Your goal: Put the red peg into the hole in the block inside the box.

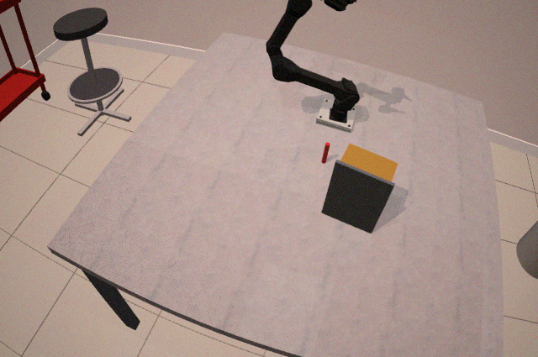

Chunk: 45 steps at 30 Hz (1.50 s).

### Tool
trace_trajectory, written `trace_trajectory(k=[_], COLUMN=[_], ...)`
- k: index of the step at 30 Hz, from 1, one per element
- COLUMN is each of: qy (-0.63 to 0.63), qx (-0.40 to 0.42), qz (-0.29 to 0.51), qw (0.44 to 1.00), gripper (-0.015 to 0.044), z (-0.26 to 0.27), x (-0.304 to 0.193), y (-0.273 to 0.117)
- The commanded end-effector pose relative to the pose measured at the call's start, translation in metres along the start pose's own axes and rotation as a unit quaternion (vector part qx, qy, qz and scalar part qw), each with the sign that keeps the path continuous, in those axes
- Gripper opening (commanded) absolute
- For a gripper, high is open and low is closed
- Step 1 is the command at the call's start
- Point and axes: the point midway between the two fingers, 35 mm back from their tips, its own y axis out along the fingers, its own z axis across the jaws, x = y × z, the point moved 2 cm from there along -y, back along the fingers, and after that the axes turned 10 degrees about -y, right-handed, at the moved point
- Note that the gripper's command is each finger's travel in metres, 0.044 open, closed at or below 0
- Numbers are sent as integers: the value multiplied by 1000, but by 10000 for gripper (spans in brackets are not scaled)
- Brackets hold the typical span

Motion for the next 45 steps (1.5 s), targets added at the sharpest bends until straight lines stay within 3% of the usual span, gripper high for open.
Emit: trace_trajectory(k=[1, 22, 45], qy=[-35, -195, -317], qx=[11, 97, 232], qz=[-8, -44, -109], qw=[999, 975, 913], gripper=[440, 440, 440], z=[-11, -19, 43], x=[20, 106, 185], y=[4, 24, 47])
